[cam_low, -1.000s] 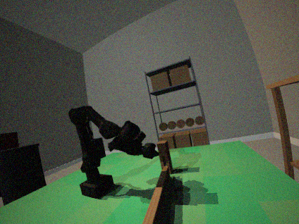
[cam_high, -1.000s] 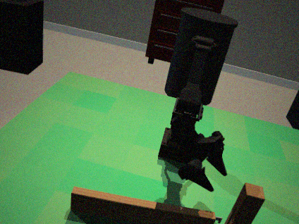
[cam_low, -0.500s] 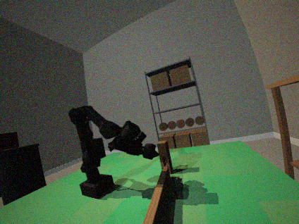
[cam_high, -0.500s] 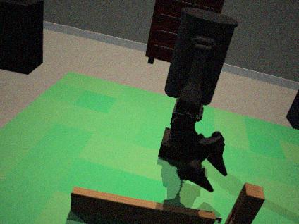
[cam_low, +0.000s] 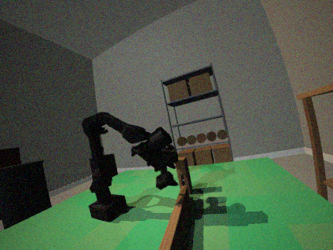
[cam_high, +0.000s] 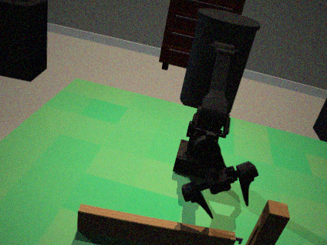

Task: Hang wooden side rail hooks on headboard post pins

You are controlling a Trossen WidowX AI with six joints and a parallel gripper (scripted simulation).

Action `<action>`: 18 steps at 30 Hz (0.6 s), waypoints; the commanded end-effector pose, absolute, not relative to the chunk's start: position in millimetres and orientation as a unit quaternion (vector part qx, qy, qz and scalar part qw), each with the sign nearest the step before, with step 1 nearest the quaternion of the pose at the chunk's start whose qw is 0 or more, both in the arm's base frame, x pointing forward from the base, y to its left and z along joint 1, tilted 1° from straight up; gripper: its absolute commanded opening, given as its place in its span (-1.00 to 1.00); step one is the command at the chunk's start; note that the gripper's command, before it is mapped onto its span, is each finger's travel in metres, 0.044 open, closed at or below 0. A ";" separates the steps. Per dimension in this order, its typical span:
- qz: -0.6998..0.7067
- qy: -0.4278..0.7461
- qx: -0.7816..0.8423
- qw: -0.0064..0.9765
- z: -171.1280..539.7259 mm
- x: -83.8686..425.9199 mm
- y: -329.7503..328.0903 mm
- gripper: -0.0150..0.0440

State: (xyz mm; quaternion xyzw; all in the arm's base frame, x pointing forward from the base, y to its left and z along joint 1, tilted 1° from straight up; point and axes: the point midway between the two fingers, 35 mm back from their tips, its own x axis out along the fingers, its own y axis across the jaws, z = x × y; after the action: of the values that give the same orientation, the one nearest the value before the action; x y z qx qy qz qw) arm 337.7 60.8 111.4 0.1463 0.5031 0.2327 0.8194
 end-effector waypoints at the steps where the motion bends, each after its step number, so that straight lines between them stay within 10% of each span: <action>1: -0.056 0.602 0.339 0.721 115.1 359.1 41.5 1.00; 18: -0.483 0.493 0.504 0.520 128.9 370.7 12.6 1.00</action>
State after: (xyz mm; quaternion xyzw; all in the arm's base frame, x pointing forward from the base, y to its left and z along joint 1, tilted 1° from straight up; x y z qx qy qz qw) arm 360.8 34.1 113.5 0.4045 0.6072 -0.1915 0.6565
